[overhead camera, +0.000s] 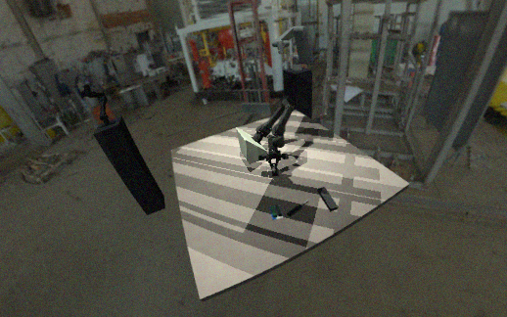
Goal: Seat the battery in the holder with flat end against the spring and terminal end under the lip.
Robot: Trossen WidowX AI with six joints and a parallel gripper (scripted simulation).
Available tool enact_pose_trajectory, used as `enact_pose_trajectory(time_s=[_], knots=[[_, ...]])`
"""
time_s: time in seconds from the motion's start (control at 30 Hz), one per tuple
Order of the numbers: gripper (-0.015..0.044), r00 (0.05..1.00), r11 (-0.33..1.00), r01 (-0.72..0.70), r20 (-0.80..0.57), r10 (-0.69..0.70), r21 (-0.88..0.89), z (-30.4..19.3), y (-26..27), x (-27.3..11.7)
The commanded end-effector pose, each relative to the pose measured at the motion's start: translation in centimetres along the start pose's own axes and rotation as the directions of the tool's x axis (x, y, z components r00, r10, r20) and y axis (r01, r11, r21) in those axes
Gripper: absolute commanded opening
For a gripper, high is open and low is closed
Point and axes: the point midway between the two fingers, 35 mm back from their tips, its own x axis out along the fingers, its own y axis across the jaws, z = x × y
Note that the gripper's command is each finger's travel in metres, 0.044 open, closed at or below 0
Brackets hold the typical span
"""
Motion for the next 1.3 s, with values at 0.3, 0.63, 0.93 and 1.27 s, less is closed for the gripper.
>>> enact_pose_trajectory(time_s=[0.3, 0.63, 0.93, 1.27], knots=[[0.0068, 0.996, 1.000, 0.001, 0.086, -0.002, 0.009, -0.4, 0.3, -0.1], [0.0068, 0.996, 1.000, 0.003, 0.087, -0.004, 0.010, -1.1, 0.3, -0.2], [0.0068, 0.996, 1.000, 0.006, 0.089, -0.007, 0.011, -1.8, 0.3, -0.4], [0.0068, 0.996, 1.000, 0.011, 0.089, -0.012, 0.012, -2.4, 0.3, -0.7]])
